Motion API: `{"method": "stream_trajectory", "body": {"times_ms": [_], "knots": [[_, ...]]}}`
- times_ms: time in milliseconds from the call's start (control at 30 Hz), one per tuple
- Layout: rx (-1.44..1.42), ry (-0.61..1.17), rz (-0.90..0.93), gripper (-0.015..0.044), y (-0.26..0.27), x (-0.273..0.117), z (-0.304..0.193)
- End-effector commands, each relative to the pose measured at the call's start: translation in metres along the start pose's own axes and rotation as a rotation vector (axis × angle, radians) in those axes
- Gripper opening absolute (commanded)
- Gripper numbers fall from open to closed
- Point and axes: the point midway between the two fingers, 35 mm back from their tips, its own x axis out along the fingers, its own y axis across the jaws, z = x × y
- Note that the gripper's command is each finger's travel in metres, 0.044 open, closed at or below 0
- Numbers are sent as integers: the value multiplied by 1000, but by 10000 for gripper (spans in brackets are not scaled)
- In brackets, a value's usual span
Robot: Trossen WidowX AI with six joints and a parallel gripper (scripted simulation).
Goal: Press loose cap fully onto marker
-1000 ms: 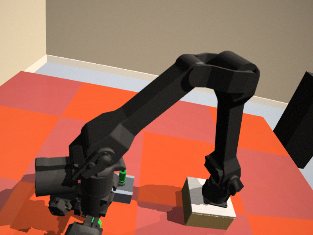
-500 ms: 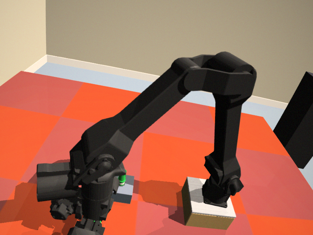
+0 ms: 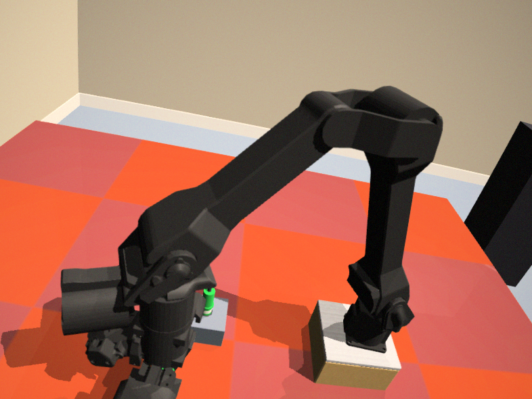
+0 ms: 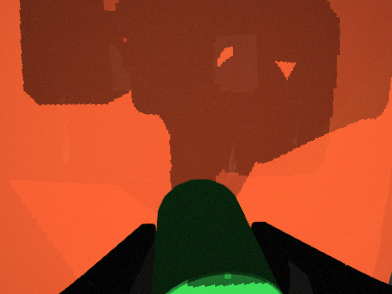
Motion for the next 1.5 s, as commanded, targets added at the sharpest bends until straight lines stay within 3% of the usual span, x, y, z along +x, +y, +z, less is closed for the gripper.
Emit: {"method": "stream_trajectory", "body": {"times_ms": [0, 400, 1467], "knots": [[3, -11, 4, 0, 2, -18, 3], [3, -11, 4, 0, -2, -46, 2], [3, -10, -8, 0, -116, -90, -16]]}}
